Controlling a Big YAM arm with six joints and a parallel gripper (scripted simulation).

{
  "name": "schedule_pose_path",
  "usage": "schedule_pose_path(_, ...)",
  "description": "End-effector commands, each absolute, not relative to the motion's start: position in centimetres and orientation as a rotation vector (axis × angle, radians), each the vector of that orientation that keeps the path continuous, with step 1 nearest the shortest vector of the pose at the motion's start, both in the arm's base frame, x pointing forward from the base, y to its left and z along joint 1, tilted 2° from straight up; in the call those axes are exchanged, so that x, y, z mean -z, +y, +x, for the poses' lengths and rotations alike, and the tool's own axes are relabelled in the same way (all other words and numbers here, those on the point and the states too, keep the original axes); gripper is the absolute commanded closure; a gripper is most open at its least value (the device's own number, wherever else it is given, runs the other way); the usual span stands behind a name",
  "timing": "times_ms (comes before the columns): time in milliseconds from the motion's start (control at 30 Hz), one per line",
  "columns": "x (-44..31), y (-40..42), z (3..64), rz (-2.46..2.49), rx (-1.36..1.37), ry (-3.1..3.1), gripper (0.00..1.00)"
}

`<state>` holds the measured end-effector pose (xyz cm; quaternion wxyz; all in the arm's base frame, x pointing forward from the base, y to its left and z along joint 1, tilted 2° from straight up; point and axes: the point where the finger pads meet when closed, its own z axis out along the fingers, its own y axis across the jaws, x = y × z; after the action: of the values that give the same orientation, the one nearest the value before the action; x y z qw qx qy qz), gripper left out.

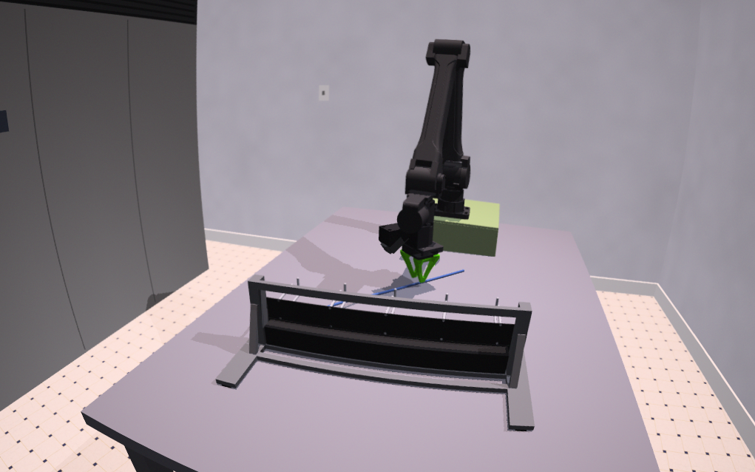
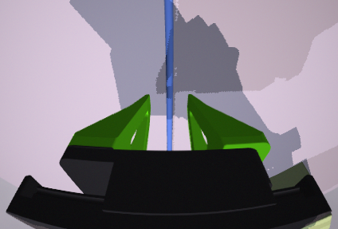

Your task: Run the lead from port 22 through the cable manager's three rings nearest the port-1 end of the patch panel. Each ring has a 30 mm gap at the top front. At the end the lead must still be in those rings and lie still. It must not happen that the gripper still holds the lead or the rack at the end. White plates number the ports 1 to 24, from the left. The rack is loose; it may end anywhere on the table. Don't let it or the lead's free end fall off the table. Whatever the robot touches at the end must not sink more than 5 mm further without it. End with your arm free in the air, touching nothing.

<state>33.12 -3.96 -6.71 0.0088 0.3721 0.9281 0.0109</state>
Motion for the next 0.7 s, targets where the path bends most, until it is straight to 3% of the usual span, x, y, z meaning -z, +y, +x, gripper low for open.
schedule_pose_path(0,6.06,-3.62,33.68,1.137,-0.050,2.871,0.67)
schedule_pose_path(667,5.97,-3.56,33.60,1.142,-0.051,2.866,0.67)
